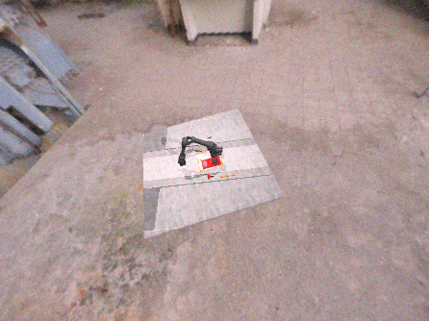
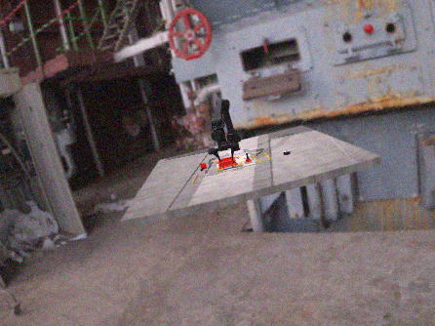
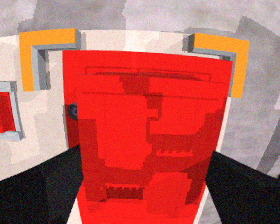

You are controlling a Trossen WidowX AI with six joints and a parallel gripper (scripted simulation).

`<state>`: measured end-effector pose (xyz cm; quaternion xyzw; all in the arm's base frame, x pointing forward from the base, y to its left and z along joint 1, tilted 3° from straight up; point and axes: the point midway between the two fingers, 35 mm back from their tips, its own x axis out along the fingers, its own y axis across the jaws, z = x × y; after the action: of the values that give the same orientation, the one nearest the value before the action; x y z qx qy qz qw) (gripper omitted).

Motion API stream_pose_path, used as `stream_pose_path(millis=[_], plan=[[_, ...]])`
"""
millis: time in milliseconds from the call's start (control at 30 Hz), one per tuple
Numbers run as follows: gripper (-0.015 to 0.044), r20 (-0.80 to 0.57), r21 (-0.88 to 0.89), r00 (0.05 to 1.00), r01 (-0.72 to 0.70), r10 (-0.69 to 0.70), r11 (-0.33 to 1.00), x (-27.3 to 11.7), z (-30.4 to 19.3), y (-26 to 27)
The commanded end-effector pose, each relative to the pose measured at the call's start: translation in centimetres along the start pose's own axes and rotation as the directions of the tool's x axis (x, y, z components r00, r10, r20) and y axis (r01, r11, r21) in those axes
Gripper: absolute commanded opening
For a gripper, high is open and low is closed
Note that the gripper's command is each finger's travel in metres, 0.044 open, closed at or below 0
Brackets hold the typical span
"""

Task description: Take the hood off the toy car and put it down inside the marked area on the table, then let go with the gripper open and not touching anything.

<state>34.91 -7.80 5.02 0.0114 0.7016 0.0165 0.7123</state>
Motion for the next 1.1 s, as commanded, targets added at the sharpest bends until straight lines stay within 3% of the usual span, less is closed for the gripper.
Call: stream_pose_path(millis=[0, 1067], plan=[[0.0013, 0.001, 0.000, 1.000, 0.000, 0.000, 1.000, -0.3, 0.1, 0.0], [0.0000, 0.001, 0.000, 1.000, 0.000, 0.000, 1.000, -2.5, 0.0, 0.0]])
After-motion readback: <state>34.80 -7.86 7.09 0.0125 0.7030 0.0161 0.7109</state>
